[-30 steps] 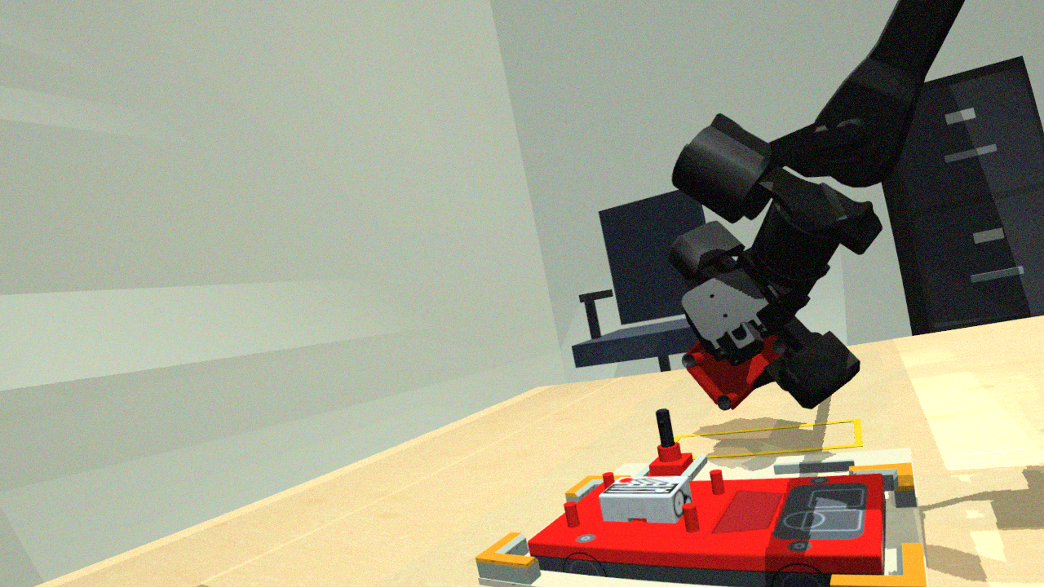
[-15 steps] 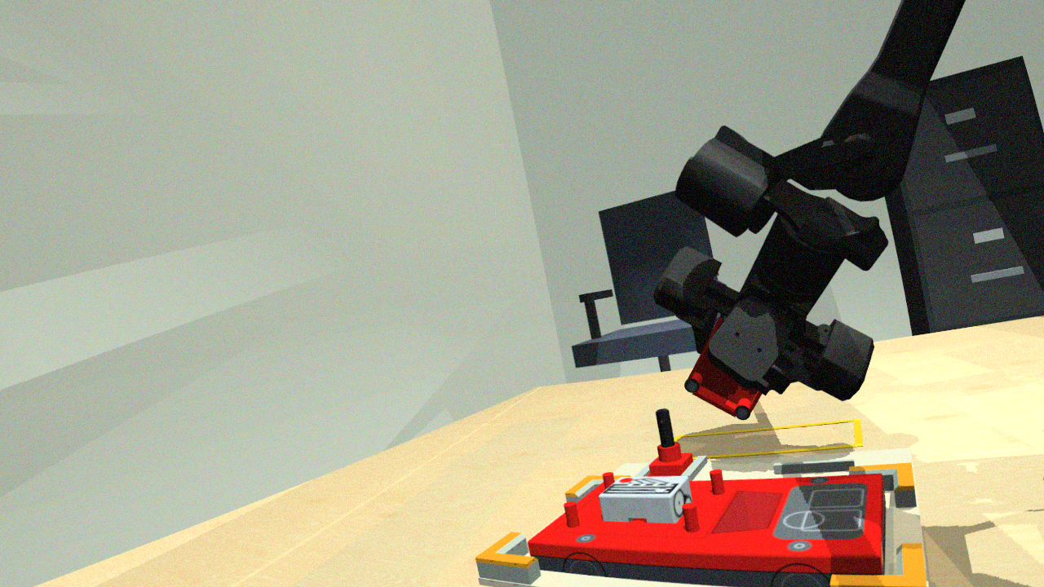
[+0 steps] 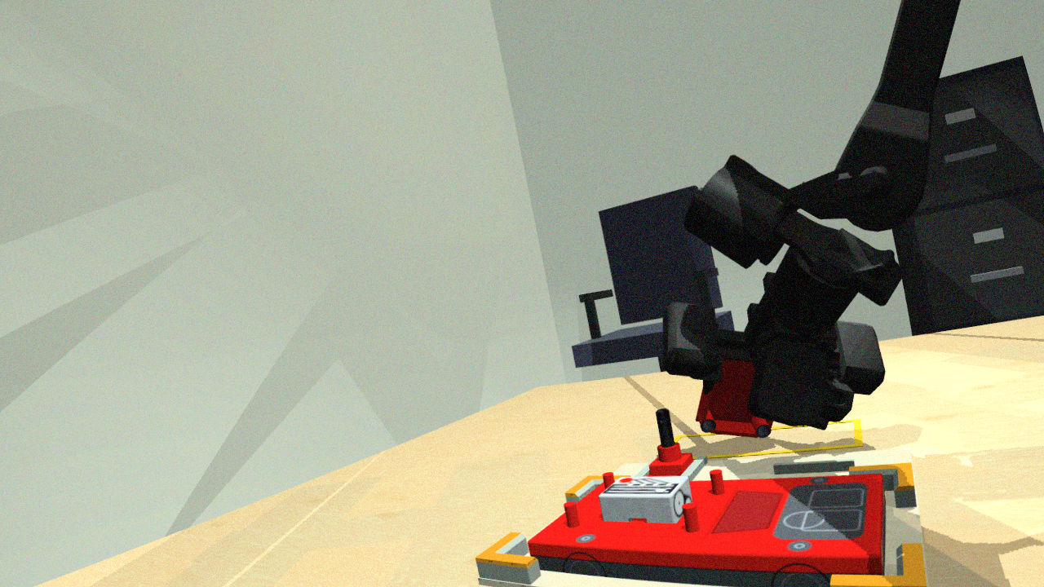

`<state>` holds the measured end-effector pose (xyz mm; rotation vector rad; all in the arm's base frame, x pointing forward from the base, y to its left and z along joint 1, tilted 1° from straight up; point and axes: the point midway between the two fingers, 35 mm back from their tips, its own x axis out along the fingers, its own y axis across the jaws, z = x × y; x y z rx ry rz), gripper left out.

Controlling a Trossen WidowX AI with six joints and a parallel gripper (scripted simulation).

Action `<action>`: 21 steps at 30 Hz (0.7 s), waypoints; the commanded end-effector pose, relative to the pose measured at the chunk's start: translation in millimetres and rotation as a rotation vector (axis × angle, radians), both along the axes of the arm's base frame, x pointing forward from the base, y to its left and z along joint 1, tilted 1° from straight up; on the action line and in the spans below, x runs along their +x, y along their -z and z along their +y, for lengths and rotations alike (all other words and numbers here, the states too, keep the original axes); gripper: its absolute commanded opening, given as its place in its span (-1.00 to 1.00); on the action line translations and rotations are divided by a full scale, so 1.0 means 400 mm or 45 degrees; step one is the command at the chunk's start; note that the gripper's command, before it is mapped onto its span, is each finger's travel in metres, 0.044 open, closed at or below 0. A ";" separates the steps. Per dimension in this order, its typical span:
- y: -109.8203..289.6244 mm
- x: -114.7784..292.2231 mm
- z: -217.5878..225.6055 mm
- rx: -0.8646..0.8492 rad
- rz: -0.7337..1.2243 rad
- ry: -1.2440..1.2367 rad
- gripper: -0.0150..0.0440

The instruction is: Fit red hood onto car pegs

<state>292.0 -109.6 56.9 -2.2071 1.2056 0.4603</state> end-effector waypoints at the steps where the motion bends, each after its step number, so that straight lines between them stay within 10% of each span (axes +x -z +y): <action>1: 0.011 -0.003 0.002 -0.031 0.044 -0.027 -0.49; 5: -0.003 0.001 -0.001 0.012 -0.017 0.014 -0.49; 21: 0.001 0.000 0.000 -0.011 0.007 -0.004 0.93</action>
